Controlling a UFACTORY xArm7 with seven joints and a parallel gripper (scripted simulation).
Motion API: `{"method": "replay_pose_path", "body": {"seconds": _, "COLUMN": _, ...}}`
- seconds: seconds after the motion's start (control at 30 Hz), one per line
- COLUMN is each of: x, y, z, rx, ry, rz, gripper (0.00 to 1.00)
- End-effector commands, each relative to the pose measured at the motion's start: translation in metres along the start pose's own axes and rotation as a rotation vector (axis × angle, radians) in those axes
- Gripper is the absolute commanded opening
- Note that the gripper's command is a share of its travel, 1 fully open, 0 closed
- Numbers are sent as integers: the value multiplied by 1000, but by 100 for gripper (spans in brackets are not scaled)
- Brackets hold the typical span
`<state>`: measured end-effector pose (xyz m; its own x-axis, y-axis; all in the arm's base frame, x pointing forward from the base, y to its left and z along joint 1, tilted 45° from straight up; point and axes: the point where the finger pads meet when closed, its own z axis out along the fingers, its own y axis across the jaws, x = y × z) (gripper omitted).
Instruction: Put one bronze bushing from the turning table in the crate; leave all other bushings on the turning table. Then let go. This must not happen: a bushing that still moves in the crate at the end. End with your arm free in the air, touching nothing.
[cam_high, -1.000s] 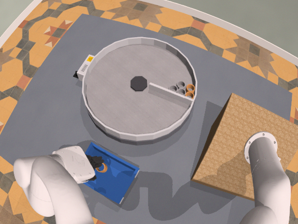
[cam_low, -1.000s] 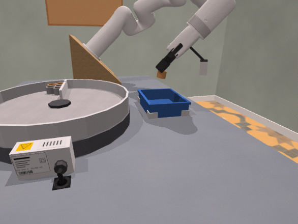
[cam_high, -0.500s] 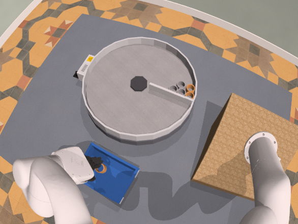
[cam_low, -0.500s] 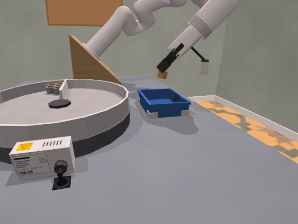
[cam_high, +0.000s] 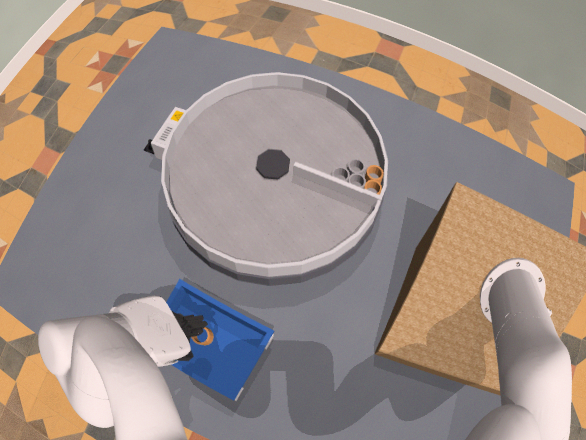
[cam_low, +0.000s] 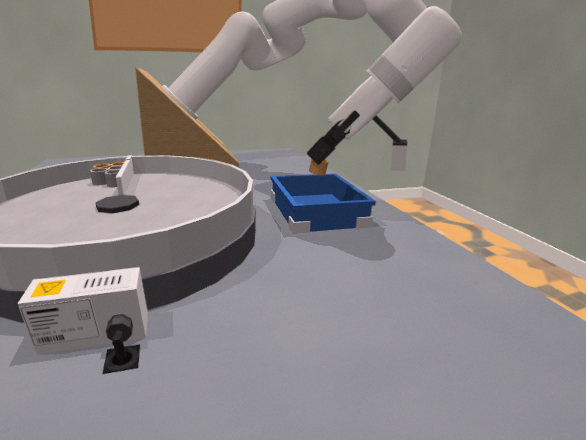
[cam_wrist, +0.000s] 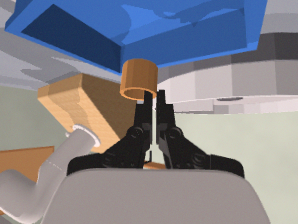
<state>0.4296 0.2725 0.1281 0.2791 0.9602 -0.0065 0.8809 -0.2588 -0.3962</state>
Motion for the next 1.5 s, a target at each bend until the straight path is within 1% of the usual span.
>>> {"method": "replay_pose_path", "body": {"seconds": 0.0, "x": 12, "y": 3, "z": 11, "rx": -5, "ry": 4, "rz": 3, "gripper": 0}}
{"method": "replay_pose_path", "body": {"seconds": 0.8, "x": 15, "y": 3, "z": 15, "rx": -5, "ry": 4, "rz": 3, "gripper": 0}}
{"method": "replay_pose_path", "body": {"seconds": 1.17, "x": 23, "y": 3, "z": 24, "rx": -5, "ry": 4, "rz": 3, "gripper": 0}}
{"method": "replay_pose_path", "body": {"seconds": 1.47, "x": 33, "y": 3, "z": 36, "rx": -5, "ry": 4, "rz": 3, "gripper": 0}}
